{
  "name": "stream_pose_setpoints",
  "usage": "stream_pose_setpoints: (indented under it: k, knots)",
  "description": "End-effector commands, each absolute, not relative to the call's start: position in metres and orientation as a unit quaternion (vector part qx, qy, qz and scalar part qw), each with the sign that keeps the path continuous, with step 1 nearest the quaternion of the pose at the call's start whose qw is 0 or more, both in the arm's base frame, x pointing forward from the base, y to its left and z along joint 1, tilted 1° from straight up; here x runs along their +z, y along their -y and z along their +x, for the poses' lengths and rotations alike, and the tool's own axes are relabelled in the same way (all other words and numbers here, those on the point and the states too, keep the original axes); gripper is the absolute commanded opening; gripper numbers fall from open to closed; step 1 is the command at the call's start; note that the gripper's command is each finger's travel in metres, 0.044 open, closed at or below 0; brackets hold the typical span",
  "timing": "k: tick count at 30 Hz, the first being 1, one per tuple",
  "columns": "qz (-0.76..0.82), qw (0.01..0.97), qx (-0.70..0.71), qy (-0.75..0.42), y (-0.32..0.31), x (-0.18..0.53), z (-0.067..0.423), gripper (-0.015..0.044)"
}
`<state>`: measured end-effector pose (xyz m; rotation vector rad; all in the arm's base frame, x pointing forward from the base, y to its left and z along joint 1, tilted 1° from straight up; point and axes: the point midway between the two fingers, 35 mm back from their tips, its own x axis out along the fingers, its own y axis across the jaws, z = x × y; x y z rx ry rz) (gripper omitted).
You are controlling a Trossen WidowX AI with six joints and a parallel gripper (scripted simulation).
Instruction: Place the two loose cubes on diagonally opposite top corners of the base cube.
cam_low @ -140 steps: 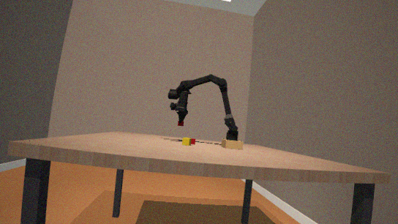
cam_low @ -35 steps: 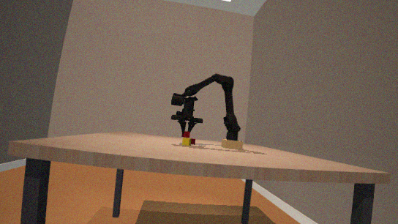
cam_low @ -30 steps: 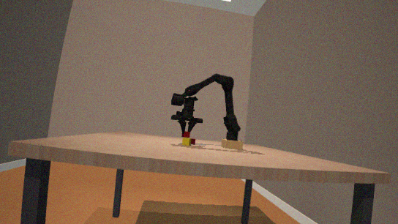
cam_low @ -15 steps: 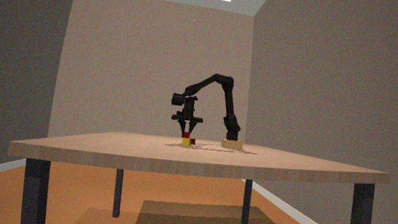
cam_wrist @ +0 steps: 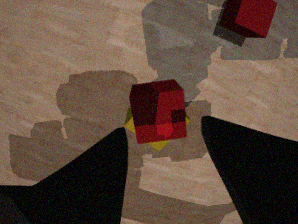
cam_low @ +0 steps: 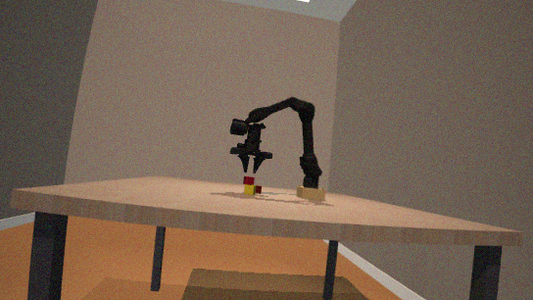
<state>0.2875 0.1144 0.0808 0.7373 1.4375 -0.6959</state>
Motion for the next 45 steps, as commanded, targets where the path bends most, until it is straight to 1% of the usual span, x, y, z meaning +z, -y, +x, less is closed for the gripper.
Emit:
stream_pose_setpoints:
  k: [1, 3, 4, 12, 16, 21, 28, 45]
  knots:
    - [0.324, 0.638, -0.304, -0.629, -0.115, 0.084, 0.288, 0.0205]
    - [0.330, 0.634, -0.311, -0.626, -0.108, 0.084, 0.287, 0.0258]
    - [0.338, 0.630, -0.320, -0.622, -0.101, 0.086, 0.286, 0.0265]
    - [0.414, 0.583, -0.399, -0.574, -0.032, 0.107, 0.267, 0.0265]
    - [0.443, 0.560, -0.430, -0.552, -0.008, 0.115, 0.253, 0.0265]
    - [0.445, 0.559, -0.432, -0.551, -0.007, 0.109, 0.254, 0.0265]
    - [0.445, 0.559, -0.432, -0.551, -0.007, 0.054, 0.254, 0.0265]
    - [0.445, 0.559, -0.432, -0.551, -0.007, 0.030, 0.255, 0.0265]
